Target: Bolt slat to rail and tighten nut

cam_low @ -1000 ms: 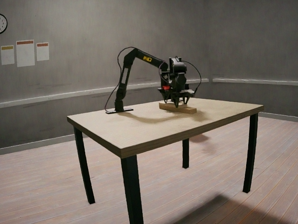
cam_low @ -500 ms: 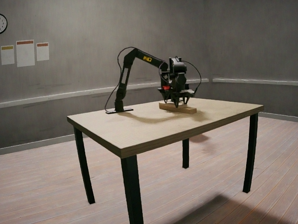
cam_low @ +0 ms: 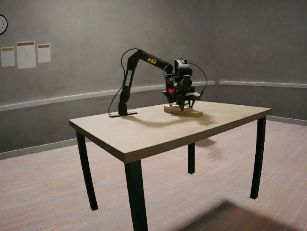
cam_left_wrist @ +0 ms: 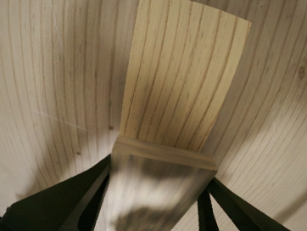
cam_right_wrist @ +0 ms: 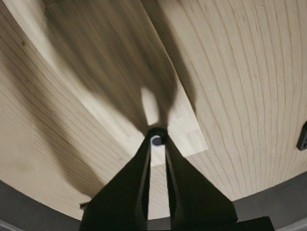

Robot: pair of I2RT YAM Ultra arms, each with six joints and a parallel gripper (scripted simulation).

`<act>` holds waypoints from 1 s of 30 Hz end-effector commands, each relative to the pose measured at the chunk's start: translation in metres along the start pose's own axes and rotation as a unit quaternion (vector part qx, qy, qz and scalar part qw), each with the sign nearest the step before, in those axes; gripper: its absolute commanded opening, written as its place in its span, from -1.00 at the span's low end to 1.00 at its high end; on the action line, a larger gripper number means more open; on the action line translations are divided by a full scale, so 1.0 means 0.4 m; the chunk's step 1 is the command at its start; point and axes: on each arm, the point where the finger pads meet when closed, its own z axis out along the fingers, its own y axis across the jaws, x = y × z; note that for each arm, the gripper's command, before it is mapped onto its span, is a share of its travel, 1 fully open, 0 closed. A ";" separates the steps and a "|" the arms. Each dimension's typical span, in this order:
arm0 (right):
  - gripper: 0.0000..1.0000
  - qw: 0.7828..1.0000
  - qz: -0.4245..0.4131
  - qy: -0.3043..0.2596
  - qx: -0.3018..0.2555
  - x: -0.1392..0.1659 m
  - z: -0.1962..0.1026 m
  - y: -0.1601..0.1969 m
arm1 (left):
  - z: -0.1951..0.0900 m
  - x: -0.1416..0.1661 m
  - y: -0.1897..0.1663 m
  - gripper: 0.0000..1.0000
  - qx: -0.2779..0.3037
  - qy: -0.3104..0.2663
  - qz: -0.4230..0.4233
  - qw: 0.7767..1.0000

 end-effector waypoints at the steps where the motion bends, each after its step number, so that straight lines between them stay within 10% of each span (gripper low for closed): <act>1: -0.78 1.000 0.000 -0.001 -0.006 0.000 -0.008 0.005 | -0.014 -0.004 -0.002 0.45 0.004 -0.006 -0.002 1.000; 28: -0.78 1.000 0.000 -0.001 -0.006 0.000 -0.008 0.005 | -0.014 -0.004 -0.002 0.45 0.004 -0.006 -0.002 1.000; 30: -0.33 1.000 0.000 -0.001 -0.006 0.000 -0.008 0.005 | -0.014 -0.004 -0.002 0.45 0.004 -0.006 -0.002 1.000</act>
